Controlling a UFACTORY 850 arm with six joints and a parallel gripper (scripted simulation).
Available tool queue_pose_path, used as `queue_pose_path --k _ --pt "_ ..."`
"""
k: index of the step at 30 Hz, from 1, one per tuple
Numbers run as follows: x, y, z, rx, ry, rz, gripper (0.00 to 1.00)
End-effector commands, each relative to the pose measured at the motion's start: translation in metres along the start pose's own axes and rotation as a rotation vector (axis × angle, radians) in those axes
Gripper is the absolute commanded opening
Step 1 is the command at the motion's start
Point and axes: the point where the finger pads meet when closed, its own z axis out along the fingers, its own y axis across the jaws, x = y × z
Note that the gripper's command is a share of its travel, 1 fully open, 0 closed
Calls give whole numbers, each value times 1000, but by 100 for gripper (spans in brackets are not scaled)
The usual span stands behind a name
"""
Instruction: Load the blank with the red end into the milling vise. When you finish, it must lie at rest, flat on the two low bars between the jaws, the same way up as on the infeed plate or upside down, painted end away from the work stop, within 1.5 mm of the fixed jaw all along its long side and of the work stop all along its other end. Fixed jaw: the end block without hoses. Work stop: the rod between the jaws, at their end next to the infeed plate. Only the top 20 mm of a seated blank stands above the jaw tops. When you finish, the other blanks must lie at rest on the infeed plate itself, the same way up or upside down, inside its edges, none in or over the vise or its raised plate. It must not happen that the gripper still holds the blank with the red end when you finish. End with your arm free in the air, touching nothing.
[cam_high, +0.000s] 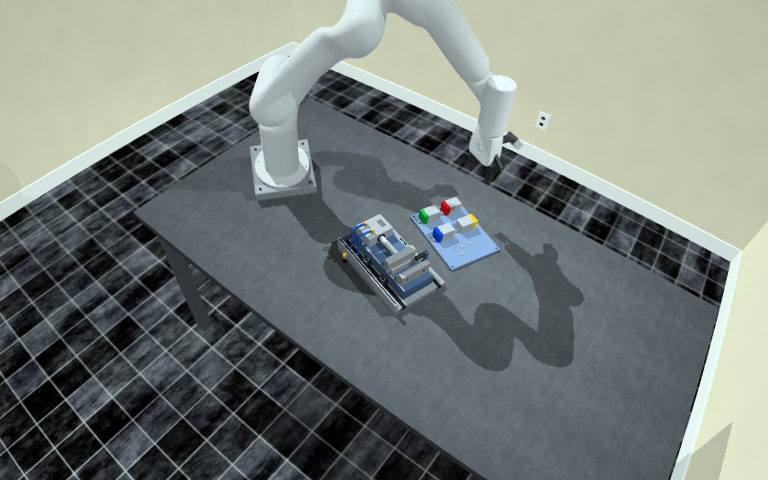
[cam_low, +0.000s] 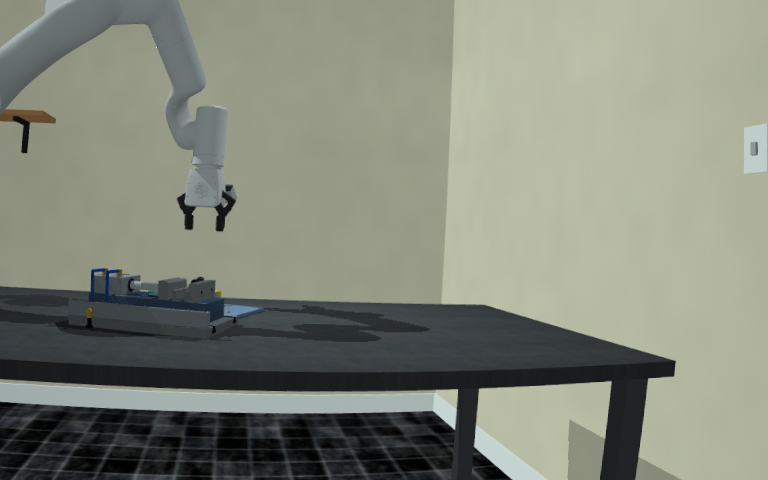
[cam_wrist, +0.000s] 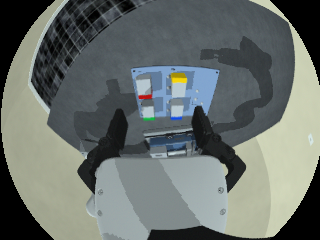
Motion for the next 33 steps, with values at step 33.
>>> queue_pose_path --k 33 --pt "1 1 -13 -1 2 0 100"
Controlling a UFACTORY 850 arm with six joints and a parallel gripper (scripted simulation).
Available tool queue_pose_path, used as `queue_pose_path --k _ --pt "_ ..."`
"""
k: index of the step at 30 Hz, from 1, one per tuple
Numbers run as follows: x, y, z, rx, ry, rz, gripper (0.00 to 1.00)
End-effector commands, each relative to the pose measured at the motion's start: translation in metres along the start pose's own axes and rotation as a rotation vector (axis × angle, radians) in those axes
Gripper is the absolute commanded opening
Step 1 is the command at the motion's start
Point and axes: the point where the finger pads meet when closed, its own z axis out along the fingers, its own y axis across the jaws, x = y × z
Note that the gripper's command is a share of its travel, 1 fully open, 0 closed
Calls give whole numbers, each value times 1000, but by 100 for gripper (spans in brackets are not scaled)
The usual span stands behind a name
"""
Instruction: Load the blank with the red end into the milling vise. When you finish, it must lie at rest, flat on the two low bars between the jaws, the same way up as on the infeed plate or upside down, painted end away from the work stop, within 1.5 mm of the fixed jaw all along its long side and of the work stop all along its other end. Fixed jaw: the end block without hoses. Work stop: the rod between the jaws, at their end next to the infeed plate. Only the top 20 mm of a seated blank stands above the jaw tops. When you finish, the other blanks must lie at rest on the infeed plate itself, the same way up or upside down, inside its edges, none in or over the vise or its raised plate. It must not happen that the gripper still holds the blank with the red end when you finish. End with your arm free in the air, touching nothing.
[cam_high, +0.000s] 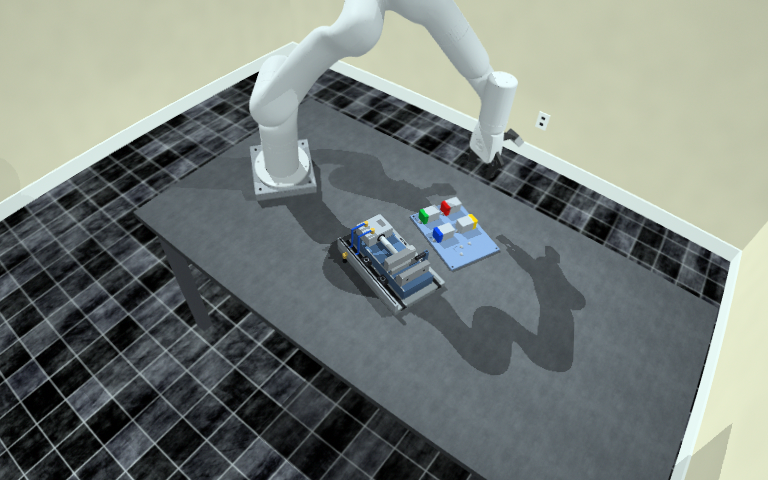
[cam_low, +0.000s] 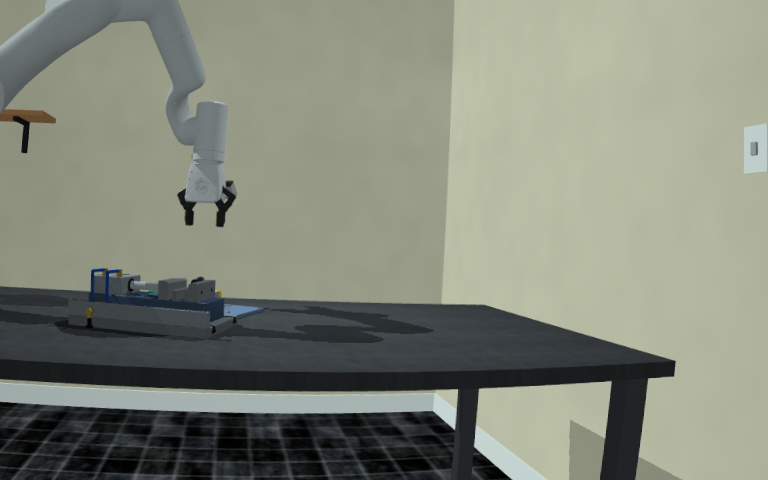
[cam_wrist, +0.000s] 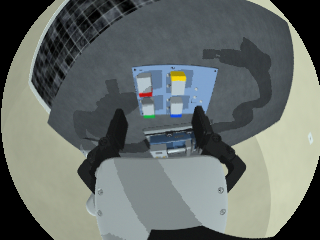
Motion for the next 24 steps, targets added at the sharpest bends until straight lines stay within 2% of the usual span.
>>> queue_pose_path --k 1,10,17,24 --pt "-5 1 -1 -1 2 0 100" --pt "-59 1 -4 -1 2 0 100" --pt "-59 1 -4 -1 2 0 100" --pt "-91 1 -5 -1 2 0 100"
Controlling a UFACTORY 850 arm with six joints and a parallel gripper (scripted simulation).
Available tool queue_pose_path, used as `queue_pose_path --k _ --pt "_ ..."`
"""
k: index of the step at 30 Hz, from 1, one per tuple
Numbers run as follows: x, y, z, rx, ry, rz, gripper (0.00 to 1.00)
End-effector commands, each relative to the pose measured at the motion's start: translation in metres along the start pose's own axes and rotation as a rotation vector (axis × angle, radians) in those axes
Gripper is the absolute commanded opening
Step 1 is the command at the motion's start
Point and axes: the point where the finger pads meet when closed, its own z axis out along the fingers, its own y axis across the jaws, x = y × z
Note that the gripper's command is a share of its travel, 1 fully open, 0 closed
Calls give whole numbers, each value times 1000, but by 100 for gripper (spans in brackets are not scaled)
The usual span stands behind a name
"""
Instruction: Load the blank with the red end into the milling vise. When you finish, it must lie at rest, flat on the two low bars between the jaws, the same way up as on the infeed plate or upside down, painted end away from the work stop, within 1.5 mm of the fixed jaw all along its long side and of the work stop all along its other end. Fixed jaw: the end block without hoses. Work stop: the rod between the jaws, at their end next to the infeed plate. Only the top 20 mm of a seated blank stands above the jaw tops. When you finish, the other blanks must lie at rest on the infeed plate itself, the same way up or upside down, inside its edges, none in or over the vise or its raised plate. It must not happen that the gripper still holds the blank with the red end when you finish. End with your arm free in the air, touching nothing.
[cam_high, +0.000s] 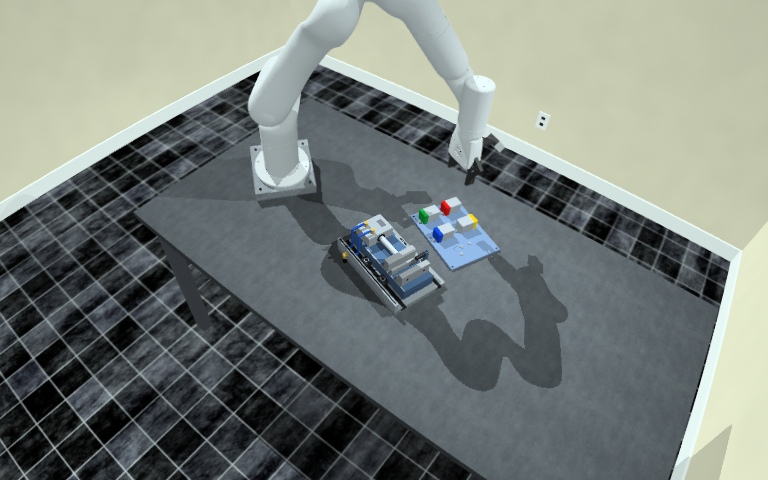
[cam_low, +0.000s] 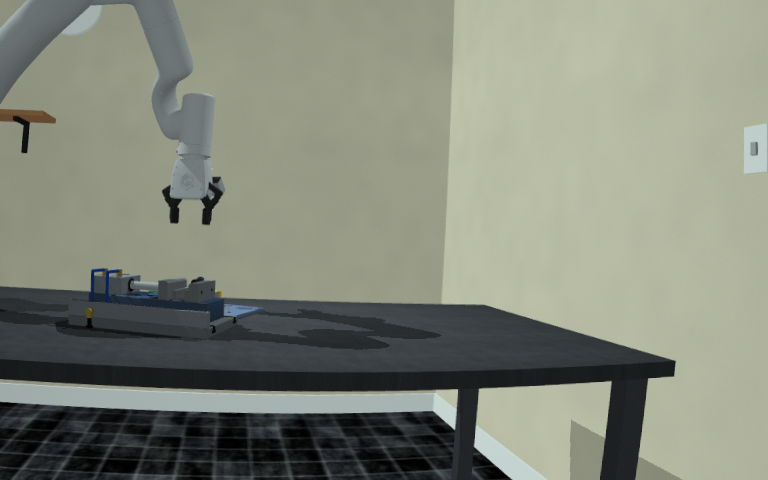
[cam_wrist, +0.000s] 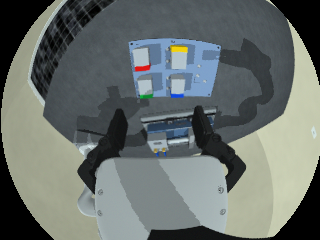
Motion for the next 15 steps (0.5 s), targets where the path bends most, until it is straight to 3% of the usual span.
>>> queue_pose_path --k 1,3,15 --pt "-16 1 -2 -2 2 0 100" --pt "-25 1 -2 -2 2 0 100" --pt "-20 1 -2 -2 2 0 100"
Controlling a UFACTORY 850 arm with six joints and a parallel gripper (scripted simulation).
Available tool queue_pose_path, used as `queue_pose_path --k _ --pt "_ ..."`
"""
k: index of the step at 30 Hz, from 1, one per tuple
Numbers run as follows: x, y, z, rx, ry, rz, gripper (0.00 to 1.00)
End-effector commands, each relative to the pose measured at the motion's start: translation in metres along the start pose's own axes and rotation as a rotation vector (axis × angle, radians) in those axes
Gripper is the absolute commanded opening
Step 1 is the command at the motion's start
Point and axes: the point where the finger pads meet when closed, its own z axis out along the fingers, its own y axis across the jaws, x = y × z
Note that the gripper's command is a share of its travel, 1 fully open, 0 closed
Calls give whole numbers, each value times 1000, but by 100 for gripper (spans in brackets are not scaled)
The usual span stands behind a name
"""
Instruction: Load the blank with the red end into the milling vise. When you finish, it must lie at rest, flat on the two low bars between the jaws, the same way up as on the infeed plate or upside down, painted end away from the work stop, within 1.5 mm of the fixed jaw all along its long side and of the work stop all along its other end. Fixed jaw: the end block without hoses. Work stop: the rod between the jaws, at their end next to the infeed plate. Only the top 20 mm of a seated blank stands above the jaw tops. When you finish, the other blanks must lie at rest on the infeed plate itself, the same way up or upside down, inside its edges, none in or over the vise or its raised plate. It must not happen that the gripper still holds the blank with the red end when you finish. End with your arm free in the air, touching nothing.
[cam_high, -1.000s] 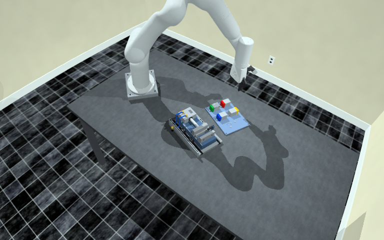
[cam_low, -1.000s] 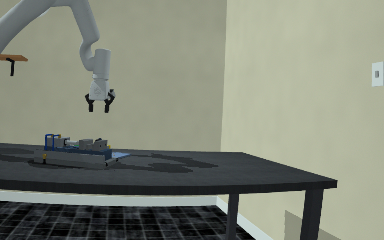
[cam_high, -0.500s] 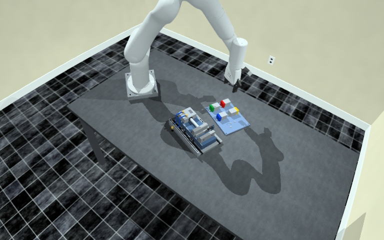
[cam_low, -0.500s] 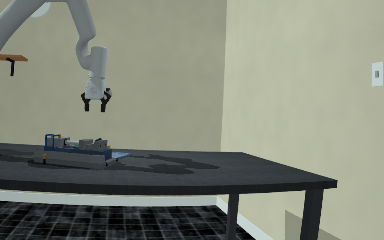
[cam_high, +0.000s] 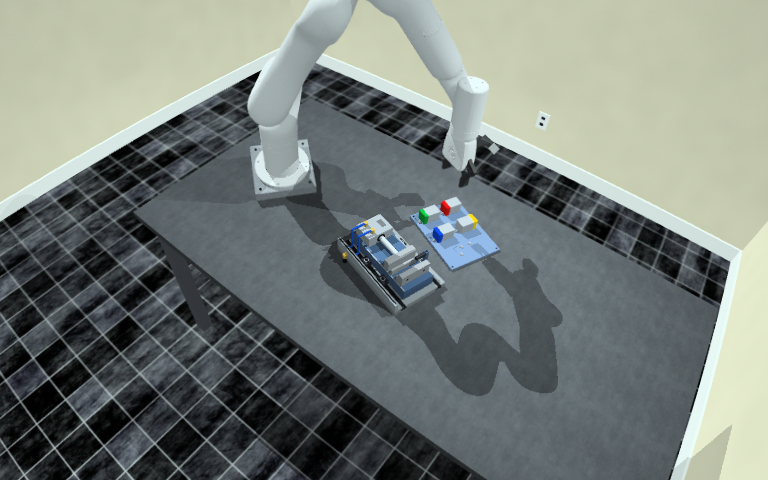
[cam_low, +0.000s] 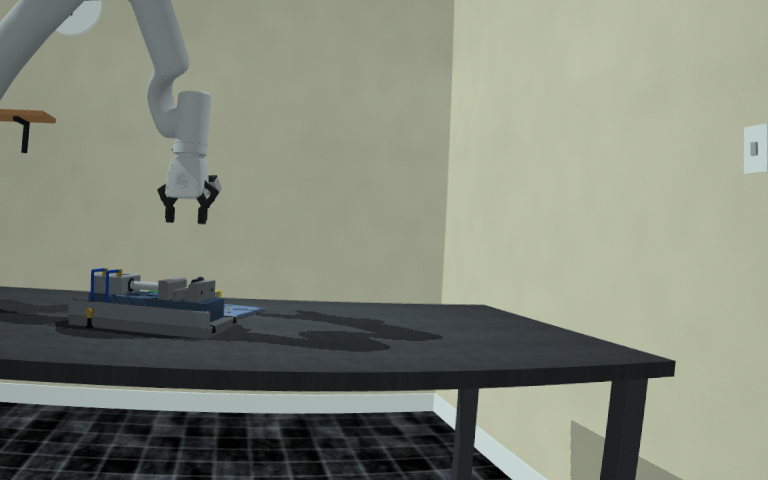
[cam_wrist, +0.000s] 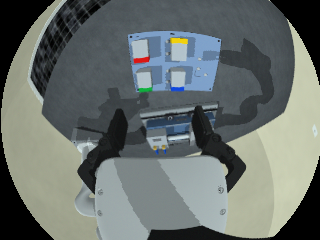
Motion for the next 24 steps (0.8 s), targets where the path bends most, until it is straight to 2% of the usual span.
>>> queue_pose_path --k 1,24 --pt "4 1 -1 -1 2 0 100" --pt "13 1 0 -1 2 0 100"
